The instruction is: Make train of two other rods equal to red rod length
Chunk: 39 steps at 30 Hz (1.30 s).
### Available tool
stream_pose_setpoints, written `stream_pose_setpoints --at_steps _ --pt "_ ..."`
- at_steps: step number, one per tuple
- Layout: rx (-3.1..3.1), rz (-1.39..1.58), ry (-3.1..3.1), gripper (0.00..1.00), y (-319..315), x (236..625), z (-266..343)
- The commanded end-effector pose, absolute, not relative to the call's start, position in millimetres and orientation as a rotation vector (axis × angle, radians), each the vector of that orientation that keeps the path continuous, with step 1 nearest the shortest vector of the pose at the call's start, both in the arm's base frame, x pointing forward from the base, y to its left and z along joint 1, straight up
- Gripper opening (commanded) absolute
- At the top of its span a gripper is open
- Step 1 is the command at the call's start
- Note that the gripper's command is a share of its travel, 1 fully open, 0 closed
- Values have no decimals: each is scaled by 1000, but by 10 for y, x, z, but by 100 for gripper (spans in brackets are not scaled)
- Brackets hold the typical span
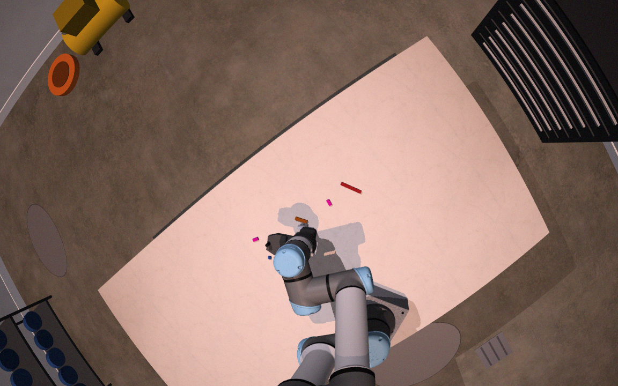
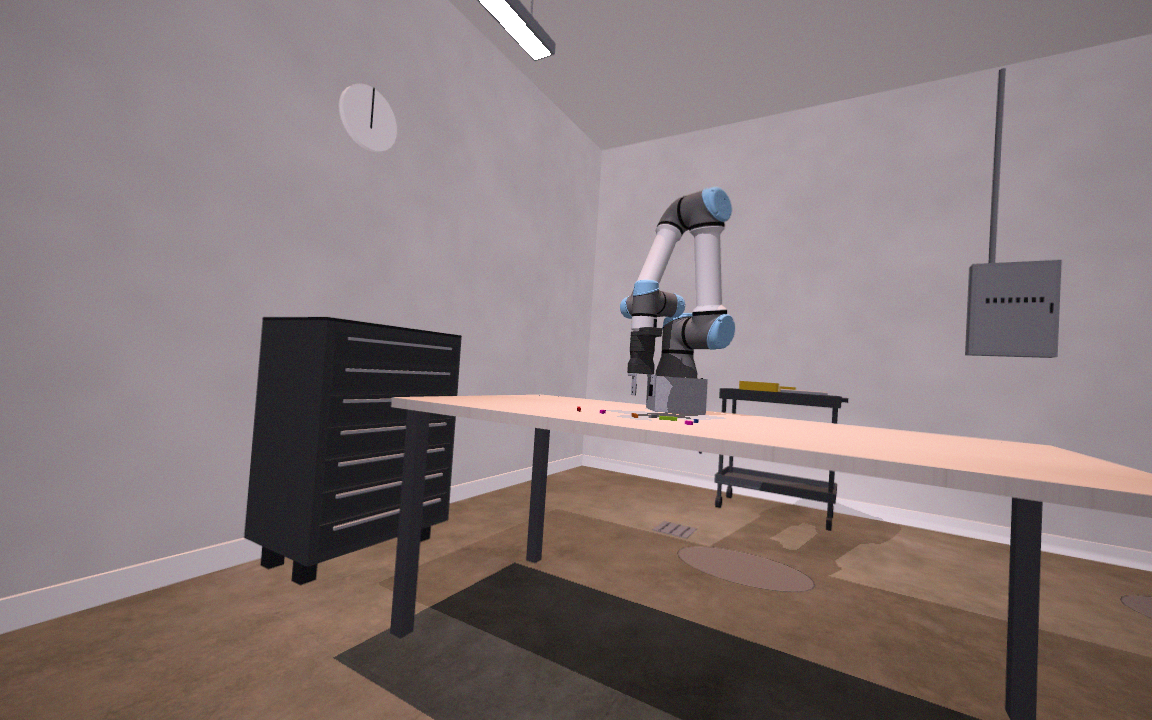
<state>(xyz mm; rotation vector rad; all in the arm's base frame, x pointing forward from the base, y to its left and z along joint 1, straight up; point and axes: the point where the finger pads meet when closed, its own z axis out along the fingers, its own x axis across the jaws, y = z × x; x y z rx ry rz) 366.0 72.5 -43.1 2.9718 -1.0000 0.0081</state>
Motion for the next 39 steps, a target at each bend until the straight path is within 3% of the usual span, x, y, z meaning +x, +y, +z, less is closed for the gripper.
stream_pose_setpoints --at_steps 1,22,39 --pt "2973 10 -996 100 724 3665 -428" --pt "3083 9 -569 100 710 3752 -423" --pt "3123 6 271 100 629 3901 -419"
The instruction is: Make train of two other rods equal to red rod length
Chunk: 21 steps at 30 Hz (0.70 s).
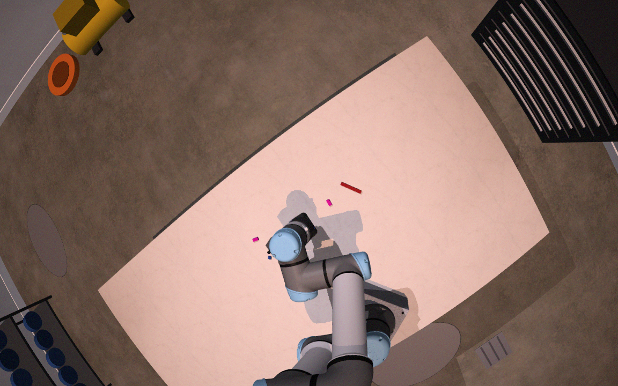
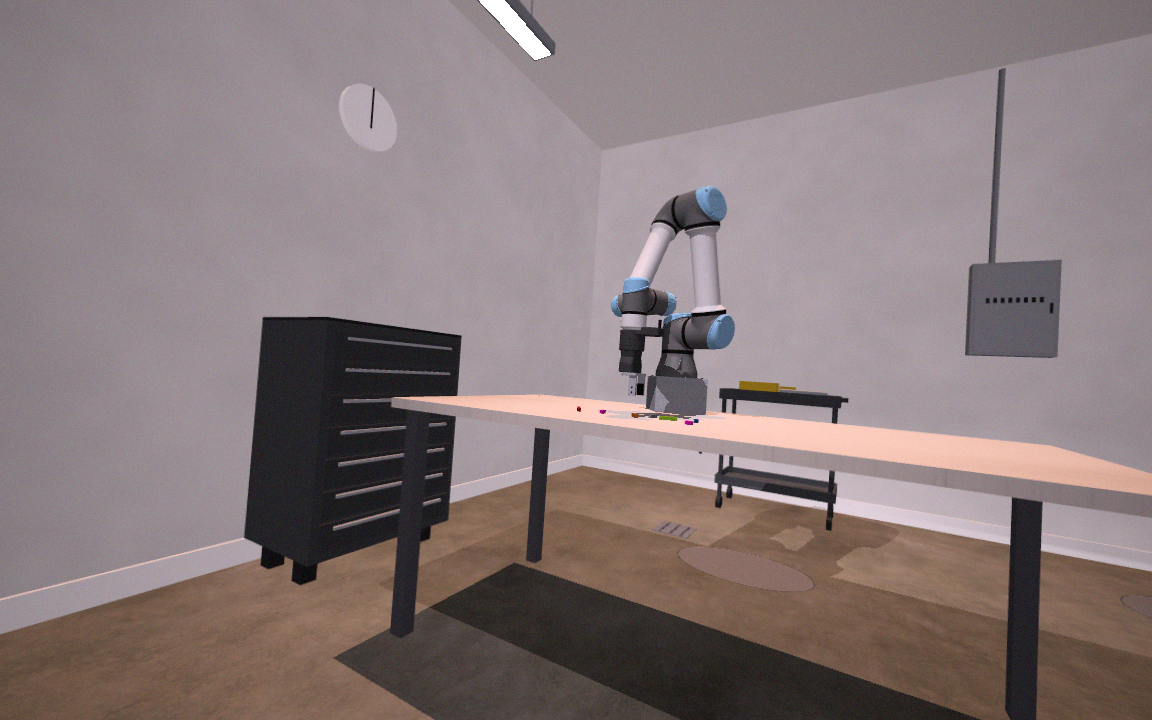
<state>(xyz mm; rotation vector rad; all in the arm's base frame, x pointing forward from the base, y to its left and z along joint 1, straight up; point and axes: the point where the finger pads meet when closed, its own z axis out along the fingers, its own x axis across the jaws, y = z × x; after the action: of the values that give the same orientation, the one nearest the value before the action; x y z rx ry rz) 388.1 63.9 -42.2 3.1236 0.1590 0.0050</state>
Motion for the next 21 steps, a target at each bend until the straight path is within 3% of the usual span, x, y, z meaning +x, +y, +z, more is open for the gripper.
stream_pose_setpoints --at_steps 1,21 --pt "3116 6 339 100 619 3913 -419" --pt "2882 3 1234 100 440 4089 -424"
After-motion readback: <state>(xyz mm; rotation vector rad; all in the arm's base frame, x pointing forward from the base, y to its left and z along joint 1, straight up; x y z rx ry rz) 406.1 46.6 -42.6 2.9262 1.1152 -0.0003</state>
